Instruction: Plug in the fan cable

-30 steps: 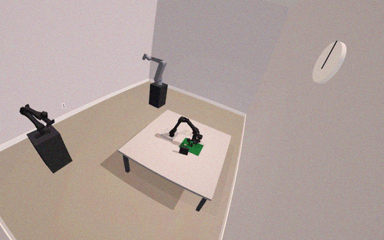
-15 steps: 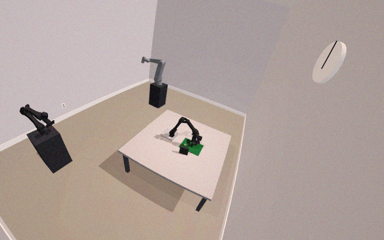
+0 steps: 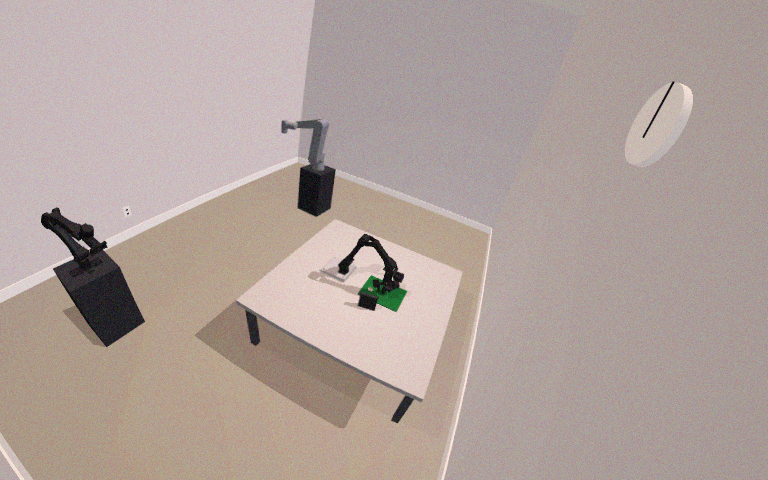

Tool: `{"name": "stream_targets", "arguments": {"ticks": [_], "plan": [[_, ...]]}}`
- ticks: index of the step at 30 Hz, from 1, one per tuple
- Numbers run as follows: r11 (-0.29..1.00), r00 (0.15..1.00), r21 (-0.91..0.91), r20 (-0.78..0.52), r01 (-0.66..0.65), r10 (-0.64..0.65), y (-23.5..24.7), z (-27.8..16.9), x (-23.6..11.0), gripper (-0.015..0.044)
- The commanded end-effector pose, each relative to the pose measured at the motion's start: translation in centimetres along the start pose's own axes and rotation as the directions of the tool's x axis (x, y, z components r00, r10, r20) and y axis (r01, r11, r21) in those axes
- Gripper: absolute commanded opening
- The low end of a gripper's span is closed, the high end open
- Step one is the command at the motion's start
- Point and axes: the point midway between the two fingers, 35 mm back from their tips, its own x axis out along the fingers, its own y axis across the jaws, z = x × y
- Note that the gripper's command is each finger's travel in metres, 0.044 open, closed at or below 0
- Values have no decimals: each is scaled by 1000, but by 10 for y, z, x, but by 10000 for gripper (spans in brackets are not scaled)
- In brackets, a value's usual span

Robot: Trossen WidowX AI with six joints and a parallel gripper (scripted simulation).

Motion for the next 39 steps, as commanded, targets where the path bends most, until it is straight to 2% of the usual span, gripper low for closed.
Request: {"name": "stream_targets", "arguments": {"ticks": [1,12,16,20,27,39], "plan": [[1000,1000,0,0,-1,1,0,0,0,282],[1000,1000,0,0,-1,1,0,0,0,0],[1000,1000,0,0,0,0,0,0,-3,0],[1000,1000,-3,-6,3,-3,0,0,-47,0],[1000,1000,-9,-6,3,-3,-1,0,-49,0],[921,1000,-390,-6,2,-5,-32,-7,-52,0]]}}
